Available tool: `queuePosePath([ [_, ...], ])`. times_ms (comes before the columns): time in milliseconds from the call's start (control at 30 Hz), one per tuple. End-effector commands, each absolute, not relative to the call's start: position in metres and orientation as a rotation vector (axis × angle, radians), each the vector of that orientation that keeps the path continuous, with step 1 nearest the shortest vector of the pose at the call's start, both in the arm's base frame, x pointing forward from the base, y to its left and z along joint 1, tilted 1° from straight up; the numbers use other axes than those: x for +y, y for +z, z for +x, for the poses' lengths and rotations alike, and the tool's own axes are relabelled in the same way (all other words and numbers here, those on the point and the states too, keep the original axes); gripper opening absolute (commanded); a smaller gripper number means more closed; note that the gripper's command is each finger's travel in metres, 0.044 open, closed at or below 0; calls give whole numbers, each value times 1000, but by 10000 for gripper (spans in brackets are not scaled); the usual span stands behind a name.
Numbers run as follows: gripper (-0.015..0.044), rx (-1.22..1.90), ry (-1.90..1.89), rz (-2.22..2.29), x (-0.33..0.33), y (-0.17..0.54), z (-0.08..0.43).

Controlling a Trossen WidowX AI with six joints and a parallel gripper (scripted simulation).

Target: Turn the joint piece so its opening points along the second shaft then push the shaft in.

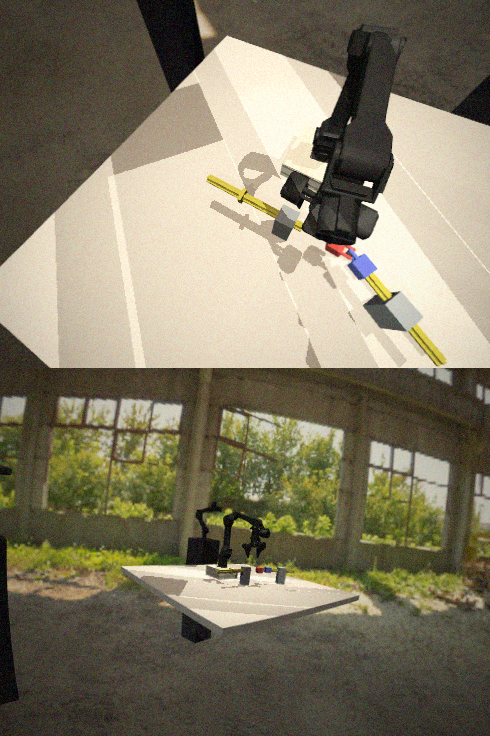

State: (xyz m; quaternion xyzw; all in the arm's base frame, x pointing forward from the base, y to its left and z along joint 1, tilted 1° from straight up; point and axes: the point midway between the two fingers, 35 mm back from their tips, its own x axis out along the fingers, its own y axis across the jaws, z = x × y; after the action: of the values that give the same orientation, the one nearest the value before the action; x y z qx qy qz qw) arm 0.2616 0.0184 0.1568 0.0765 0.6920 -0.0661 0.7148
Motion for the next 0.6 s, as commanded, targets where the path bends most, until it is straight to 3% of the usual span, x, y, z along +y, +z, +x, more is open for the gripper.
queuePosePath([
  [0, 440, 1516, -209, 240, 15, 156, 260],
  [567, 440, 1442, -588, 683, 14, 150, 260],
])
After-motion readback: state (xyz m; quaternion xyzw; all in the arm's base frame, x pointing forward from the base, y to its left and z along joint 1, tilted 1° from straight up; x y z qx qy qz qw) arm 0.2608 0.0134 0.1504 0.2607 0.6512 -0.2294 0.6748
